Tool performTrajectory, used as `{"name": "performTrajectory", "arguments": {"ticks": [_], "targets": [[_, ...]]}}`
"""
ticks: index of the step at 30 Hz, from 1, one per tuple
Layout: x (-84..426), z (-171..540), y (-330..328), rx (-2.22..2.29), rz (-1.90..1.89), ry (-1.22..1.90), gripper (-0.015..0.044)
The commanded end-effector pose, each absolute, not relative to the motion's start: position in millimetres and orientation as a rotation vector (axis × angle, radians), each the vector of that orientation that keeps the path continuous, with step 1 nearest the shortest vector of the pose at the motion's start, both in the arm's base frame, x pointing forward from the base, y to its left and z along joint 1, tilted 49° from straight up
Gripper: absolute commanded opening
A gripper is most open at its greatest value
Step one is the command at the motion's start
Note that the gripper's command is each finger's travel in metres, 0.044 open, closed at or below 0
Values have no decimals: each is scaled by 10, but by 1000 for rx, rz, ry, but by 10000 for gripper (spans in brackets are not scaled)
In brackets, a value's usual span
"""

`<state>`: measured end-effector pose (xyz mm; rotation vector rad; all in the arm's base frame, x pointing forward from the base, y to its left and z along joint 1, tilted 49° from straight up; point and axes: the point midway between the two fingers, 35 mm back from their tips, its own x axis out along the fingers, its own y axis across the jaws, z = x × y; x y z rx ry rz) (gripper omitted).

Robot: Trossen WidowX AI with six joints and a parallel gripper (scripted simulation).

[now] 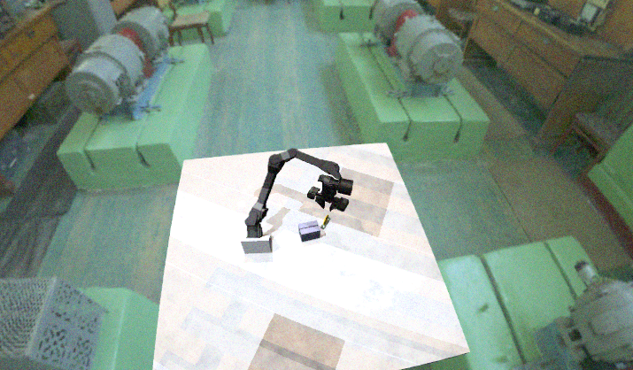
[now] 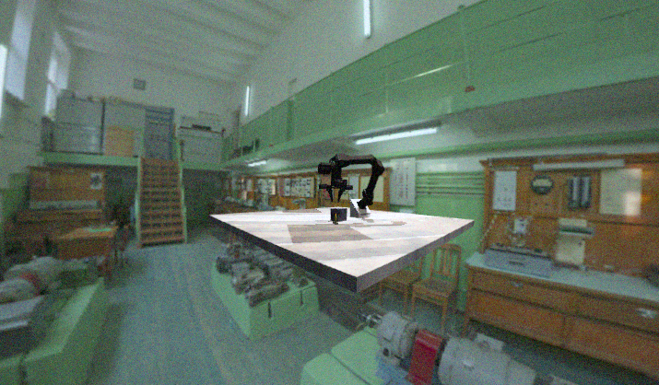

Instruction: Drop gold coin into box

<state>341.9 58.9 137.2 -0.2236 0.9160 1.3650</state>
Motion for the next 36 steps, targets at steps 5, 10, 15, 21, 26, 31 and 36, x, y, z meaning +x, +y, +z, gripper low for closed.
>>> {"name": "performTrajectory", "arguments": {"ticks": [5,10,15,21,26,31,36], "targets": [[3366,1170,847,-208,1377,919,161],[3358,1073,961,-208,1377,919,161],[3359,1046,990,-208,1377,919,161],[3359,981,1062,-209,1376,919,161],[3357,926,1124,-209,1376,919,161],[3353,872,1186,-209,1376,919,161],[3347,824,1242,-207,1374,920,161]]}}
